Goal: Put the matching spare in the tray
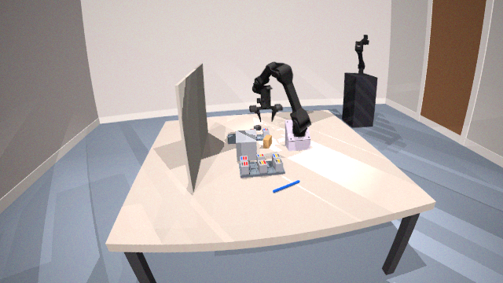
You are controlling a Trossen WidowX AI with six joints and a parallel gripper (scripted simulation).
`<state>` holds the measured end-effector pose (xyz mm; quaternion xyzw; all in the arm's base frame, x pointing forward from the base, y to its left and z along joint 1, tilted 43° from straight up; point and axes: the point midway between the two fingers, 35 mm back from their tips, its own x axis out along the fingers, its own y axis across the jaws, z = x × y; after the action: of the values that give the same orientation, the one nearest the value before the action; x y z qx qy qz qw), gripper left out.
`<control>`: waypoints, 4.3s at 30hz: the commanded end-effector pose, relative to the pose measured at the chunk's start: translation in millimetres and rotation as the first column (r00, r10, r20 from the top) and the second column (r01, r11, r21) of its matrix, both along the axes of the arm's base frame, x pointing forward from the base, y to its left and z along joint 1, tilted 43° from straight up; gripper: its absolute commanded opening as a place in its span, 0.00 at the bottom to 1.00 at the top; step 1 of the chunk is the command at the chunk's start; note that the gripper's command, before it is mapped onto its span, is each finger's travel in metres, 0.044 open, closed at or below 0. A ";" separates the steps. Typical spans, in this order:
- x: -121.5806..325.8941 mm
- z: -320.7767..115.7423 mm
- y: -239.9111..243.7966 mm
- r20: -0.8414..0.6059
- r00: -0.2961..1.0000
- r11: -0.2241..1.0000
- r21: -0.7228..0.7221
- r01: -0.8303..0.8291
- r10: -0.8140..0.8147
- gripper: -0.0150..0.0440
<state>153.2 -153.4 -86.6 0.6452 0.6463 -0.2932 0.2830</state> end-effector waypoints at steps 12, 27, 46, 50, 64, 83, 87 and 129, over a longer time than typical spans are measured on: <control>2.8 -12.4 8.7 0.002 1.000 1.000 0.002 0.008 -0.008 0.76; 4.0 -31.5 24.7 0.003 1.000 1.000 0.002 0.008 -0.008 0.76; 3.0 -53.8 47.0 0.003 1.000 1.000 0.004 0.008 -0.008 0.76; 2.5 -58.1 51.9 0.004 1.000 1.000 0.005 0.008 -0.008 0.76; 1.9 -61.8 56.1 0.004 1.000 1.000 0.005 0.008 -0.008 0.76; 1.7 -61.8 54.8 0.003 1.000 1.000 0.001 0.001 -0.001 0.27; 1.7 -61.8 54.8 0.003 1.000 1.000 0.001 0.001 -0.001 0.25; -1.5 41.0 -37.9 0.000 1.000 1.000 0.002 0.009 -0.009 0.25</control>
<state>152.2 -173.4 -62.2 0.6514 0.6468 -0.2899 0.2707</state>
